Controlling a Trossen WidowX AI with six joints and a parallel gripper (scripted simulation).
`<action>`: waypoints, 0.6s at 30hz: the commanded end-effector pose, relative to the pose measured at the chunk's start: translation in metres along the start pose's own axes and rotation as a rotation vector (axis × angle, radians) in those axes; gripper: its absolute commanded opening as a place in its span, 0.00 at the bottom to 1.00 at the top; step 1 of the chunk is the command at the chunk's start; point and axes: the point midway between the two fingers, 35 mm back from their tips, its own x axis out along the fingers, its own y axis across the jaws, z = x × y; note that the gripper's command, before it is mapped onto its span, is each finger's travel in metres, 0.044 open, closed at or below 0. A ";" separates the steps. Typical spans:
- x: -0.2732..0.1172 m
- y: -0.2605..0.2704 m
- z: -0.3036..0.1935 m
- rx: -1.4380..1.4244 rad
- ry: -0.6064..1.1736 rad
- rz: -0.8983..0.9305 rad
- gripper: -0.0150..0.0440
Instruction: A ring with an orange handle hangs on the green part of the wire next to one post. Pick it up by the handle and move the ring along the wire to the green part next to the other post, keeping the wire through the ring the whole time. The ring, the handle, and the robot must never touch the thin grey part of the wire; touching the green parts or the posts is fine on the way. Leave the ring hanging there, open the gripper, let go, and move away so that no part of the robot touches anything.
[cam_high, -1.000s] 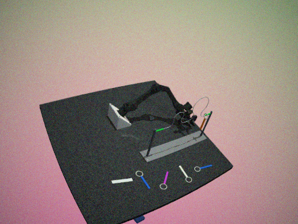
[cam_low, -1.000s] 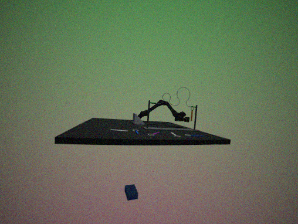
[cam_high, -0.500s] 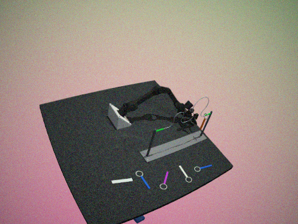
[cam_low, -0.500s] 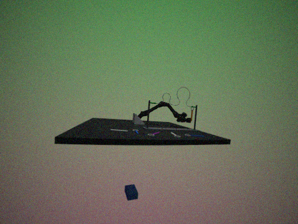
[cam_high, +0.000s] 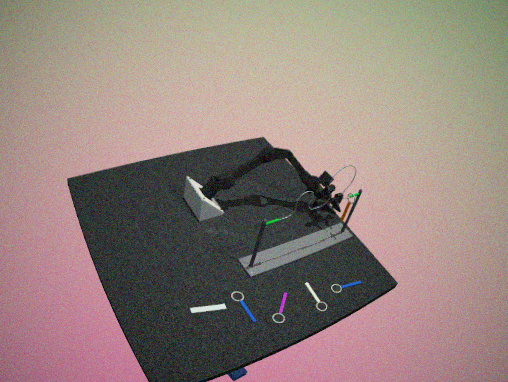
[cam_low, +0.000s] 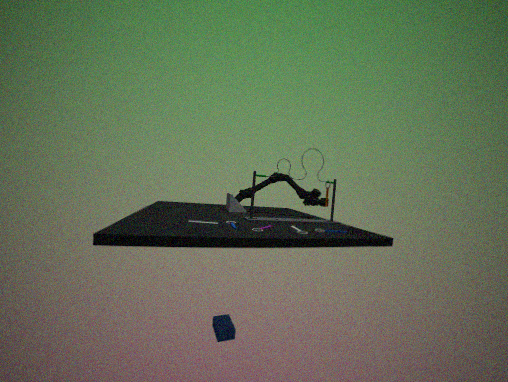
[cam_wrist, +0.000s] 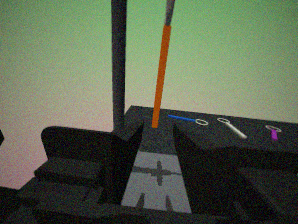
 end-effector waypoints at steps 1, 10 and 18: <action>0.006 0.001 0.002 0.001 -0.002 0.002 0.53; 0.020 0.002 0.002 0.000 -0.003 0.003 0.53; 0.033 0.003 0.002 0.000 -0.003 0.004 0.53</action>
